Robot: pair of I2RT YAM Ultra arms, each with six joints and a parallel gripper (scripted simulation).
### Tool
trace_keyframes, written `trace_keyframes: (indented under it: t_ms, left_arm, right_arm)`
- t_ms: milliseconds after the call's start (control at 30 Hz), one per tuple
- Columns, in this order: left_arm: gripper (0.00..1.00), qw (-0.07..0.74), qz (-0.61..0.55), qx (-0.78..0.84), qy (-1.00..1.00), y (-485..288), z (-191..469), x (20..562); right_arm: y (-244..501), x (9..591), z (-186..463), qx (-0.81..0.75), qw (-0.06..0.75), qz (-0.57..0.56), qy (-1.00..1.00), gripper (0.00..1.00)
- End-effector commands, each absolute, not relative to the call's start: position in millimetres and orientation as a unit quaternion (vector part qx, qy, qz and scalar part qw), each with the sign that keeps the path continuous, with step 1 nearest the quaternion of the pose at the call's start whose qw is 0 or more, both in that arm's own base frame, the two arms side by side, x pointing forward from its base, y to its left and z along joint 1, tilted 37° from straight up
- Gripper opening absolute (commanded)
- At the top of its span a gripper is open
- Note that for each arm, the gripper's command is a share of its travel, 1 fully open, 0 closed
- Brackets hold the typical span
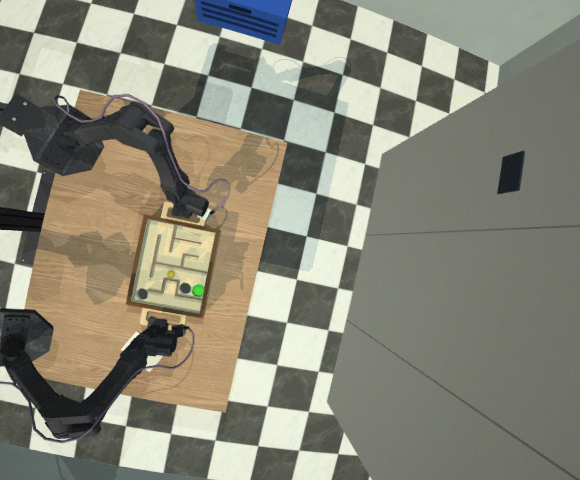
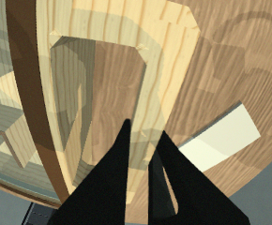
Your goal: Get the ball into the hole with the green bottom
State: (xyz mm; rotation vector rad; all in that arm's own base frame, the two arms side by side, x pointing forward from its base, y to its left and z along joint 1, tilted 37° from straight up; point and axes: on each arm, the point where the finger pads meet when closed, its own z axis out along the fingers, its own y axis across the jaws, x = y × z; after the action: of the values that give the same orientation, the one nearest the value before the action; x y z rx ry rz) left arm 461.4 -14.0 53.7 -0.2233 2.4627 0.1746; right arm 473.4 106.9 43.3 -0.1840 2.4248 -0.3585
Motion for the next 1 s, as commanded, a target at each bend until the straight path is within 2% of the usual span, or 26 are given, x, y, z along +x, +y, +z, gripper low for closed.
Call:
trace_keyframes:
  t_ms: [0, 67, 200, 333, 367, 467, 500, 667, 767, 800, 900, 967]
  left_arm:
    - [0.00, 0.382, 0.086, -0.084, 0.916, 12.0, 87.1, 470.5]
    - [0.00, 0.376, 0.121, -0.105, 0.913, 16.2, 93.0, 461.5]
    - [0.00, 0.340, 0.128, -0.105, 0.926, 3.8, 101.0, 455.7]
    - [0.00, 0.371, 0.115, -0.102, 0.916, 6.4, 110.7, 468.7]
    - [0.00, 0.354, 0.098, -0.091, 0.926, 4.9, 101.6, 468.7]
    - [0.00, 0.349, 0.082, -0.088, 0.929, 7.3, 99.4, 473.0]
    - [0.00, 0.326, 0.081, -0.085, 0.938, 8.5, 77.1, 473.1]
    - [0.00, 0.358, 0.116, -0.104, 0.921, 1.7, 106.4, 469.3]
    - [0.00, 0.336, 0.134, -0.107, 0.926, 7.9, 90.2, 452.9]
    - [0.00, 0.359, 0.105, -0.094, 0.922, 7.0, 90.1, 464.3]
    - [0.00, 0.348, 0.116, -0.101, 0.925, 11.4, 88.1, 457.0]
    - [0.00, 0.373, 0.097, -0.088, 0.918, 11.3, 89.7, 466.7]
  right_arm:
    - [86.3, 477.8, 93.6, -0.037, 0.389, -0.187, 0.901, 0.00]
    - [87.3, 486.1, 90.1, -0.054, 0.400, -0.154, 0.902, 0.00]
    - [83.3, 489.6, 94.4, -0.053, 0.369, -0.139, 0.917, 0.00]
    - [80.9, 493.9, 101.8, -0.043, 0.387, -0.153, 0.908, 0.00]
    - [77.0, 484.4, 94.9, -0.030, 0.360, -0.172, 0.917, 0.00]
    - [84.4, 481.0, 102.0, -0.028, 0.355, -0.180, 0.917, 0.00]
    - [84.8, 480.3, 102.9, -0.025, 0.351, -0.183, 0.918, 0.00]
    - [84.1, 498.3, 95.0, -0.045, 0.385, -0.142, 0.911, 0.00]
    - [80.8, 493.6, 82.2, -0.050, 0.375, -0.131, 0.916, 0.00]
    - [74.0, 487.4, 86.1, -0.030, 0.374, -0.163, 0.912, 0.00]
    - [78.4, 489.2, 86.7, -0.040, 0.377, -0.154, 0.912, 0.00]
    - [82.3, 483.2, 88.5, -0.032, 0.387, -0.170, 0.906, 0.00]
